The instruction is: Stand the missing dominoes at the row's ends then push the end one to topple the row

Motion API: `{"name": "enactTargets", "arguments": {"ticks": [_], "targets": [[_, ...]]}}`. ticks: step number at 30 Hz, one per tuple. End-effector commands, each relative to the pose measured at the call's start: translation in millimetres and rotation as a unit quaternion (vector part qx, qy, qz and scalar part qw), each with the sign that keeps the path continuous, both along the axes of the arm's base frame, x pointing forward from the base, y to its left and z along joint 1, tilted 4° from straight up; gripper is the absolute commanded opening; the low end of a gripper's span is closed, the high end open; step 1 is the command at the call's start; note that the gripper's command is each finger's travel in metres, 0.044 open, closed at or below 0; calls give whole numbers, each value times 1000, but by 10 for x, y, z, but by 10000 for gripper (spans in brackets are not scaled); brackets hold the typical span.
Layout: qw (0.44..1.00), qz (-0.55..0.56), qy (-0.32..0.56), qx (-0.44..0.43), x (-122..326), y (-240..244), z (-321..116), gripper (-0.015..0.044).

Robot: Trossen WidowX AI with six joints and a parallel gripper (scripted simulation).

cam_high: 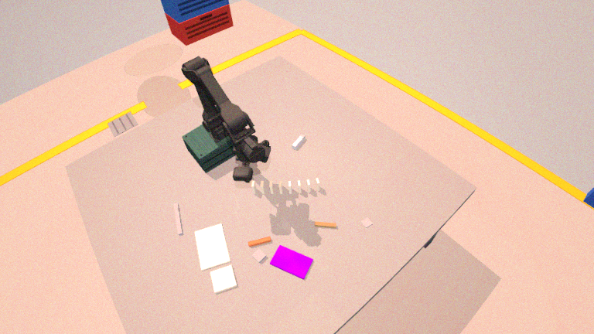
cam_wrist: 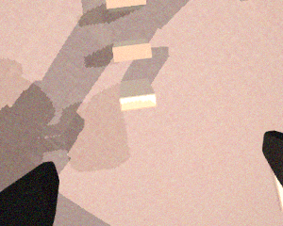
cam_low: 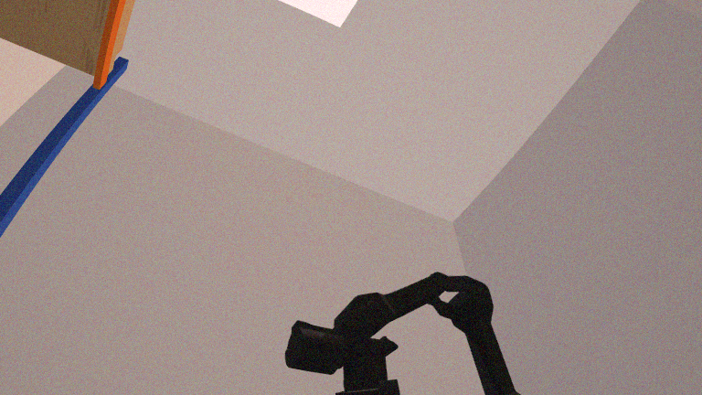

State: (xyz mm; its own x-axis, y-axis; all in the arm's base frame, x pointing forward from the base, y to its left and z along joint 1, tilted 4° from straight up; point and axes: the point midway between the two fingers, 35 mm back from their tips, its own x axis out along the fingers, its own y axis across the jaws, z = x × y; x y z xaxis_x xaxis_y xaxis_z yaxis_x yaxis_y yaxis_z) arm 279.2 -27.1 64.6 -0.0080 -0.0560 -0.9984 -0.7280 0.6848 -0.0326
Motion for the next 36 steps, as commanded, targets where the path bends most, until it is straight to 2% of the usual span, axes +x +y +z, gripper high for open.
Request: {"name": "enactTargets", "arguments": {"ticks": [1, 4, 6, 11, 15, 19, 21, 36], "targets": [[1000, 0, -2, 0, -55, 34, 308, 440], [1000, 0, -2, 0, -55, 34, 308, 440], [999, -33, -4, 0, -62, 18, 281, 387], [959, -282, -18, -2, -131, -95, 79, 256], [879, -476, -28, -4, -205, -183, -85, 151], [760, -649, -38, -6, -293, -264, -245, 46], [714, -699, -41, -6, -324, -289, -295, 0], [708, -705, -41, -6, -328, -292, -301, 0]]}}
